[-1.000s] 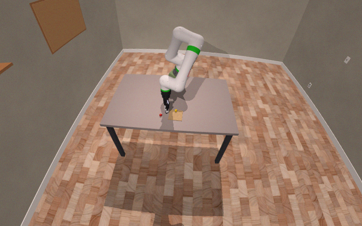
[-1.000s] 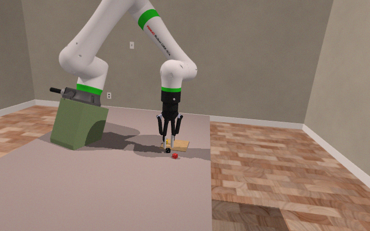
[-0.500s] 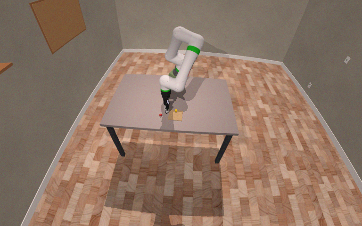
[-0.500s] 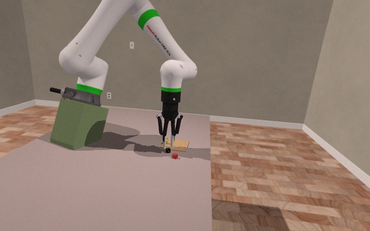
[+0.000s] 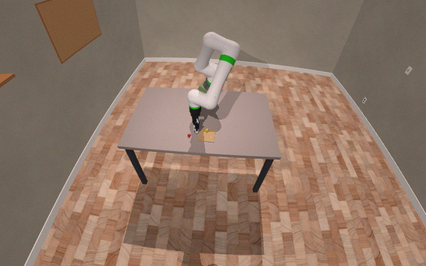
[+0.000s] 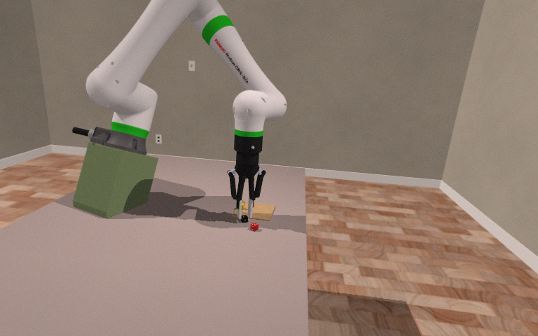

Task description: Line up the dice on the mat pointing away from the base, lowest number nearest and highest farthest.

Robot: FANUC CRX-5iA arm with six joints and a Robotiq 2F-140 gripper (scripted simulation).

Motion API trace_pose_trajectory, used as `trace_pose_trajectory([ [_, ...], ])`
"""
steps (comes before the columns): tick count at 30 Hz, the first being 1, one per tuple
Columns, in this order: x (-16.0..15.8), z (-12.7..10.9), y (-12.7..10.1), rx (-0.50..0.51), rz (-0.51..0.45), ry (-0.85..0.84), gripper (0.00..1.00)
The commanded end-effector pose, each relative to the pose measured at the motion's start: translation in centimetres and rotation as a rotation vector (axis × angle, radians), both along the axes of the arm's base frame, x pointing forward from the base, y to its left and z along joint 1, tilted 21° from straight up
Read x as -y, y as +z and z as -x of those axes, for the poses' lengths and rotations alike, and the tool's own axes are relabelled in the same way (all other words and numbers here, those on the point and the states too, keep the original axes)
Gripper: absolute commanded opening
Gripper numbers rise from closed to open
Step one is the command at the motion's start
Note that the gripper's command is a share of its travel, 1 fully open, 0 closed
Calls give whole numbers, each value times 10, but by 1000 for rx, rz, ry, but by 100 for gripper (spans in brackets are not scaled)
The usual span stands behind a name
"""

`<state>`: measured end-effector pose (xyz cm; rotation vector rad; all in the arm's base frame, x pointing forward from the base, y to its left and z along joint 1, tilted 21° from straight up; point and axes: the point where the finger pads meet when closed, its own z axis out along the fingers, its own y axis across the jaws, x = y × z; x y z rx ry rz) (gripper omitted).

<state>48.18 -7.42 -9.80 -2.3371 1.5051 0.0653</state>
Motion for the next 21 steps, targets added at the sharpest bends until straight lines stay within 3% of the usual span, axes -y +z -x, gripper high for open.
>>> trace_pose_trajectory([
  [1,-1,-1,-4,0,0,0,21],
  [21,-5,-3,-15,0,0,0,21],
])
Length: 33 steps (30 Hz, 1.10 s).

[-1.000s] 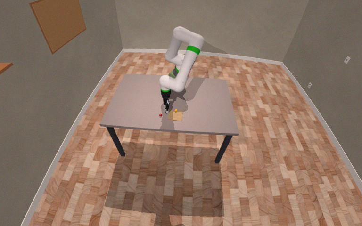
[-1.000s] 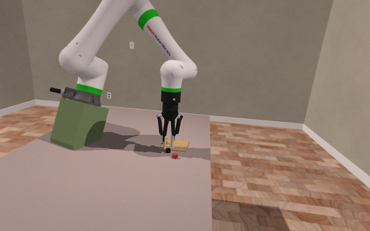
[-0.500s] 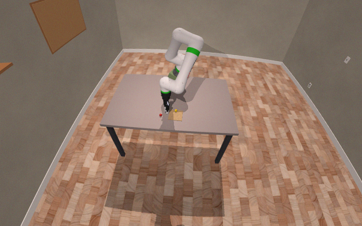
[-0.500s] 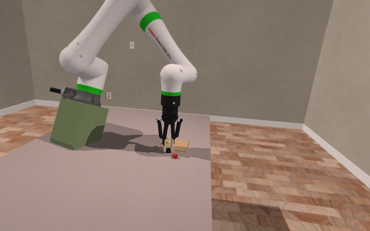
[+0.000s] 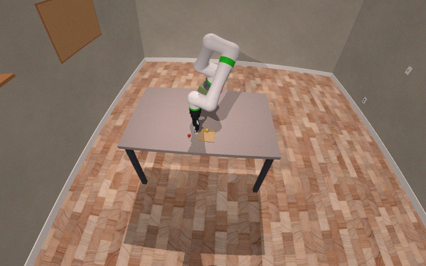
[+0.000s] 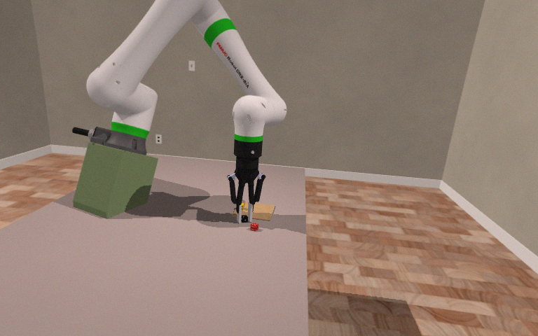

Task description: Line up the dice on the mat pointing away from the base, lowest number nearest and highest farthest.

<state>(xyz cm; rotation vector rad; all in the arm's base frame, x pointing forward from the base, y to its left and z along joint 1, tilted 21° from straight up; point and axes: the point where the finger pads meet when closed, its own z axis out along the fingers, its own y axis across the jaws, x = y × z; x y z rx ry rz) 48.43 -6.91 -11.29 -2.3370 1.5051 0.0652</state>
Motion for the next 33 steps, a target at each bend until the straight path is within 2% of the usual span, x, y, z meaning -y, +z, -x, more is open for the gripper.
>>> trace_pose_trajectory([
  [1,0,0,0,0,0,0,21],
  [30,0,0,0,0,0,0,21],
  [31,0,0,0,0,0,0,9],
  [33,0,0,0,0,0,0,9],
])
